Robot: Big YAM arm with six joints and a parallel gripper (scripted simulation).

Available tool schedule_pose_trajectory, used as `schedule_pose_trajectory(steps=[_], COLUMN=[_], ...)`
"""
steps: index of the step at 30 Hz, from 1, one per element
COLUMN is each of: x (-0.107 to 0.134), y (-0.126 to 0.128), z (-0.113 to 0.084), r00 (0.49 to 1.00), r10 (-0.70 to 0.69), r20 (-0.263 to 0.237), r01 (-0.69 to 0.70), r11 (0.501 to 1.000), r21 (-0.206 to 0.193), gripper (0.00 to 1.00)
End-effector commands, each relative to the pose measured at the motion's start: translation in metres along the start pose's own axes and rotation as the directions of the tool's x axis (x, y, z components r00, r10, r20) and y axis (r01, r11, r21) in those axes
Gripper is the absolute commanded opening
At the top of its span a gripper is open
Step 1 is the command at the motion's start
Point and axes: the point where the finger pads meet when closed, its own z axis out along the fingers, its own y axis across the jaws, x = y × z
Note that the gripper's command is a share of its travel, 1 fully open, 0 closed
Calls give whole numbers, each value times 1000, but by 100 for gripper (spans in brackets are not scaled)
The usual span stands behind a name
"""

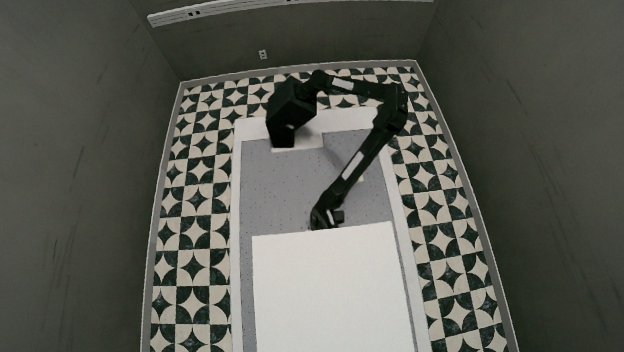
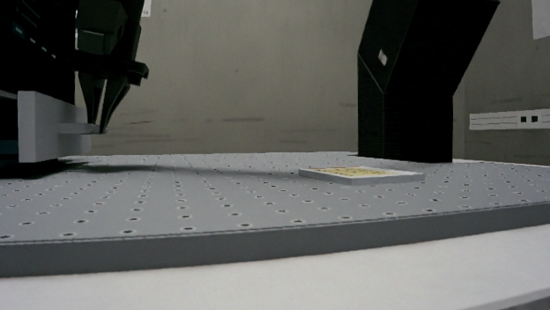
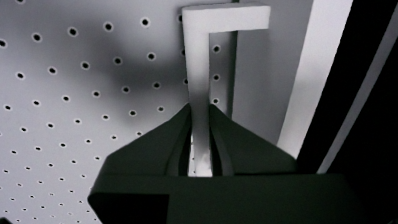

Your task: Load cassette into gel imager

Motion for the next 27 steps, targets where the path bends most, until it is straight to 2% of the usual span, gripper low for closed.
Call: schedule_pose_trajectory(steps=[1, 27], x=[20, 20], y=[64, 65], z=[36, 34], r00=[998, 998], r10=[61, 61], r20=[-33, -34], r01=[-64, -64], r11=[991, 991], r21=[-121, -120], gripper=[7, 7])
